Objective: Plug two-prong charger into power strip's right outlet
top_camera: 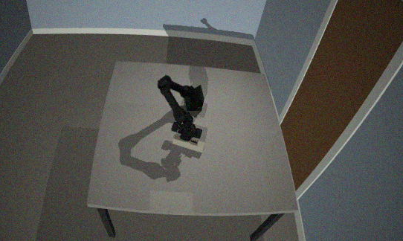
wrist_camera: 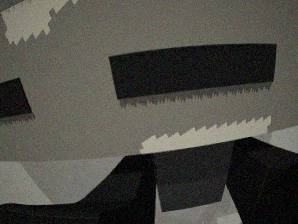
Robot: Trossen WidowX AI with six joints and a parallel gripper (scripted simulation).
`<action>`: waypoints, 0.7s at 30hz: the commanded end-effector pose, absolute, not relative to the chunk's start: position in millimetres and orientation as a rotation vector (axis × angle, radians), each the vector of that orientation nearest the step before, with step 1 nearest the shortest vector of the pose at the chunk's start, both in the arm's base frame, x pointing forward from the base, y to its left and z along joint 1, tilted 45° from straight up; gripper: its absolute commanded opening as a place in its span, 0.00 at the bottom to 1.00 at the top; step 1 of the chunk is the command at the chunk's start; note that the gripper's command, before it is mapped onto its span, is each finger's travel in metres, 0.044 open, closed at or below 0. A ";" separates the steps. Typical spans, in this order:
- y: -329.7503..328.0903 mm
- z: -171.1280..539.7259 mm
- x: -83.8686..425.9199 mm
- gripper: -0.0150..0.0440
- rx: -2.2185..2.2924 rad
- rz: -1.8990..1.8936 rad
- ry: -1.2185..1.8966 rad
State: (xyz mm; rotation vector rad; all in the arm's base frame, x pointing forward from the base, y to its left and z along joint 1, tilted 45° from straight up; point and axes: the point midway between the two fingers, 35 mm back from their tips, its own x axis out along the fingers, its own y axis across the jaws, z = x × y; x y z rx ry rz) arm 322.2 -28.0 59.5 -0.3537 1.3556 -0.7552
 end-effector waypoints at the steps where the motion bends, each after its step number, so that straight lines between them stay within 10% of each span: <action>1: -27.0 65.1 329.2 0.25 -0.355 -0.757 1.314; 21: -27.9 63.5 329.1 0.25 -0.356 -0.757 1.314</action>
